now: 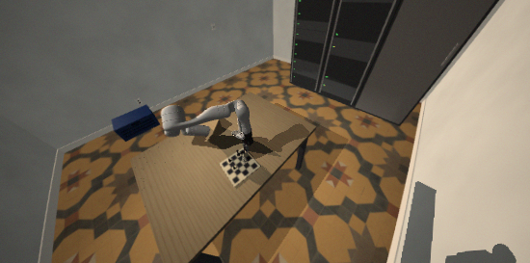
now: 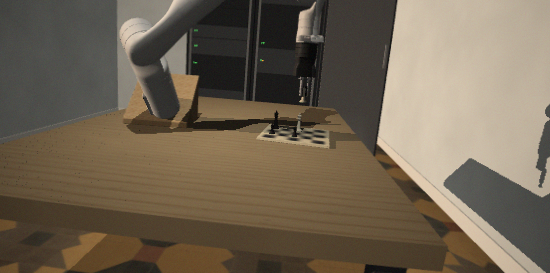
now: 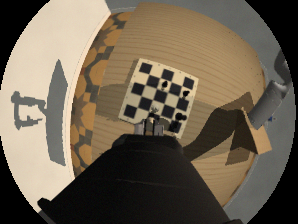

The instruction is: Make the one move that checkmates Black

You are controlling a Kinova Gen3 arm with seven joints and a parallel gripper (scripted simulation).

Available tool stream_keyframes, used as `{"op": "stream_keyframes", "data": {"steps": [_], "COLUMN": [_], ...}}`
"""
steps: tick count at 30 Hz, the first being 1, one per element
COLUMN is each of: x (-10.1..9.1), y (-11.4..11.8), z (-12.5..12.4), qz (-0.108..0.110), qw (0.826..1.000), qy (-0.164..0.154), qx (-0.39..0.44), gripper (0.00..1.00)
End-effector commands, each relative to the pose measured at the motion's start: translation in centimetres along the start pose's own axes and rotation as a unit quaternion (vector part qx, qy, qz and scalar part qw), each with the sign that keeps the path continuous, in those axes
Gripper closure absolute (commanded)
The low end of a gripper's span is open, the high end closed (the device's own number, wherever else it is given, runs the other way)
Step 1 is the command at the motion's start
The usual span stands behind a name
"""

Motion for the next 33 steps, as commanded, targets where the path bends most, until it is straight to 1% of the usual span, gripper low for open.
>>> {"op": "stream_keyframes", "data": {"steps": [1,24,30,33], "x": [-0.34,-0.34,-0.31,-0.30], "y": [0.14,0.14,0.24,0.36], "z": [0.06,0.06,-0.02,-0.17], "qz": [0.002,0.002,0.002,0.003], "qw": [1.000,1.000,1.000,1.000], "qy": [-0.001,-0.001,0.000,0.000], "qx": [-0.004,-0.004,-0.010,-0.030], "gripper": [1.00,1.00,1.00,1.00]}}
Point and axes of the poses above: the point where the finger pads meet when closed, its own x axis out along the fingers, its own y axis across the jaws, z = x × y, the point moved 7 cm from there along -x, back along the fingers, and after that the axes turned 6 degrees about x, right-handed, at the moved point
